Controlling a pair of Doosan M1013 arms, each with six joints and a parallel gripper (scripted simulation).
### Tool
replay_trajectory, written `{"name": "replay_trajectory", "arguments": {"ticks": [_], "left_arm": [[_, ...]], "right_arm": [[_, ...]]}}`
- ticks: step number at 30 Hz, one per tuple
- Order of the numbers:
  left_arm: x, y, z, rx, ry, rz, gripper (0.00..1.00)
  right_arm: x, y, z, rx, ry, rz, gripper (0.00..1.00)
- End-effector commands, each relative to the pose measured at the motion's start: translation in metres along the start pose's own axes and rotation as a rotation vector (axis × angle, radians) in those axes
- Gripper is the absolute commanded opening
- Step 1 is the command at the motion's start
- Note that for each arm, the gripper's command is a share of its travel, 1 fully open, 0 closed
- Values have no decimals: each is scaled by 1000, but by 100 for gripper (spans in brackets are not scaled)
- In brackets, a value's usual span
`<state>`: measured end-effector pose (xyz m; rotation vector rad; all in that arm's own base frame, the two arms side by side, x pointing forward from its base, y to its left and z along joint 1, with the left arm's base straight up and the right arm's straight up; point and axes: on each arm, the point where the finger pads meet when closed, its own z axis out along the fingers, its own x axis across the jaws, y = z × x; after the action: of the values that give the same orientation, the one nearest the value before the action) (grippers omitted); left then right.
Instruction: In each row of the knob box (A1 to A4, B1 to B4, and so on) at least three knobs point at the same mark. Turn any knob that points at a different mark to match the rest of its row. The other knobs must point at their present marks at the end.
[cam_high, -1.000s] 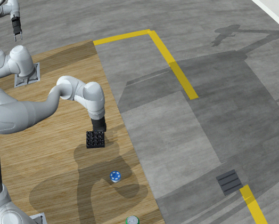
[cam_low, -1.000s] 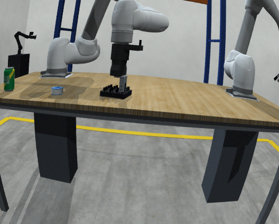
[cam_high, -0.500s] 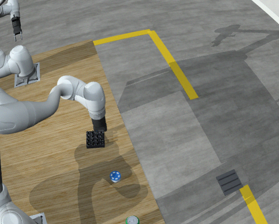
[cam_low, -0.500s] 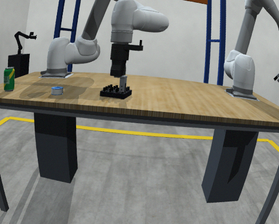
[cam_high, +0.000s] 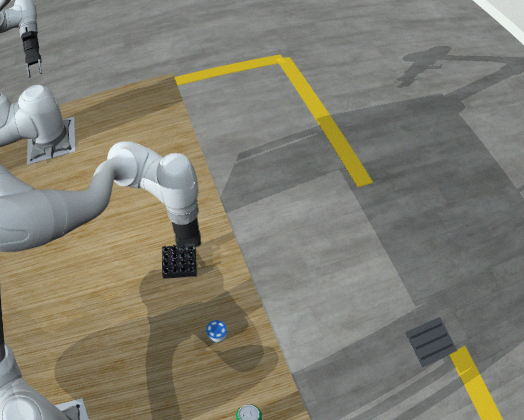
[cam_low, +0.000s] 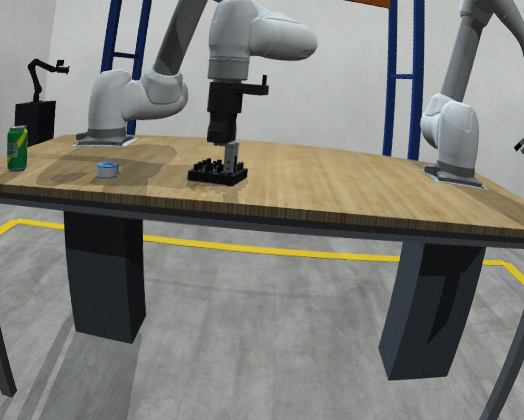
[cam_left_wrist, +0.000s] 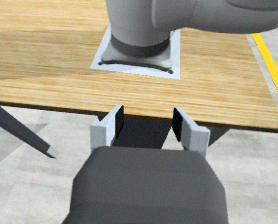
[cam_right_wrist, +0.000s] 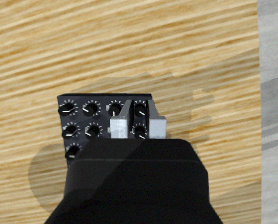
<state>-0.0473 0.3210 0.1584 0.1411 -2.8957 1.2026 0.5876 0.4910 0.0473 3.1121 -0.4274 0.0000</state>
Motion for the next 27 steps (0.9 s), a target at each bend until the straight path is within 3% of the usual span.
{"name": "replay_trajectory", "arguments": {"ticks": [1,17,27], "left_arm": [[0,0,-1,-1,0,0,100],[0,0,-1,-1,0,0,100],[0,0,-1,-1,0,0,100]], "right_arm": [[0,0,-1,1,1,0,46],[0,0,-2,1,1,0,46],[0,0,-31,1,1,0,46]]}}
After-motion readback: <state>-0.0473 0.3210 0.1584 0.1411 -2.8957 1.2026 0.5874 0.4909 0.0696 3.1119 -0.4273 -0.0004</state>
